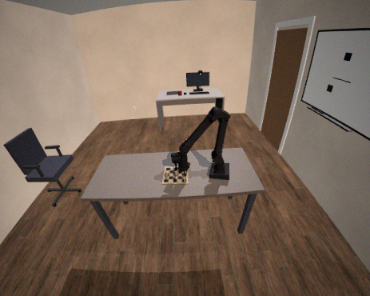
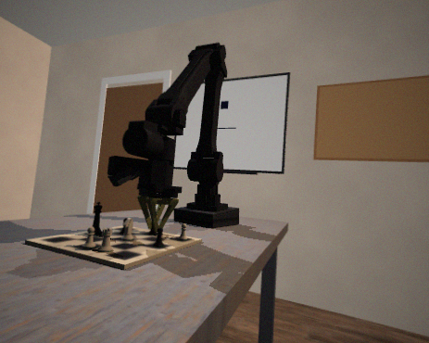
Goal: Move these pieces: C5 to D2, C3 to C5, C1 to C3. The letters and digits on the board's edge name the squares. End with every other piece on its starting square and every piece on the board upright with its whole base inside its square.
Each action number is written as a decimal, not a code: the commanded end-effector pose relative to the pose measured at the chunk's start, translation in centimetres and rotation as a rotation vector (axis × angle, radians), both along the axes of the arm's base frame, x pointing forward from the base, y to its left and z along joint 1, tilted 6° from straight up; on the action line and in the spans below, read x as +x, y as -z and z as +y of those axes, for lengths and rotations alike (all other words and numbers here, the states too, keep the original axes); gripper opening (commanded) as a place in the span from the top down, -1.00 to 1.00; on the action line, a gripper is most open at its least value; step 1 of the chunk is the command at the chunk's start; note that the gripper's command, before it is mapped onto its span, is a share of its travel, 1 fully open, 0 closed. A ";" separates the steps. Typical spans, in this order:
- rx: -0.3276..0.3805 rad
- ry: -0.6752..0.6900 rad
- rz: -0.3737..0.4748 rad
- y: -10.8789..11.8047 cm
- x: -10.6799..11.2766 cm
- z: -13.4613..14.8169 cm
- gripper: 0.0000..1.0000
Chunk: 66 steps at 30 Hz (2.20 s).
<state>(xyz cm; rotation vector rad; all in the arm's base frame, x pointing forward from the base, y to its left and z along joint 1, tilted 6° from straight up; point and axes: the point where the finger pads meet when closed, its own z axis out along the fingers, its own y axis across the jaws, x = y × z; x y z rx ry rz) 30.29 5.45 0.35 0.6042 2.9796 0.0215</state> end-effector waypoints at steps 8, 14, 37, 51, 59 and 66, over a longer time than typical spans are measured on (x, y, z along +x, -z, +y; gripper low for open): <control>-0.001 0.010 -0.014 -0.2 0.7 -0.2 0.37; -0.001 0.010 -0.014 -0.2 0.7 -0.2 0.37; -0.001 0.010 -0.014 -0.2 0.7 -0.2 1.00; -0.001 0.010 -0.014 -0.2 0.7 -0.2 1.00; -0.001 0.010 -0.014 -0.2 0.7 -0.2 1.00; 0.008 0.010 -0.059 -3.0 2.2 0.2 1.00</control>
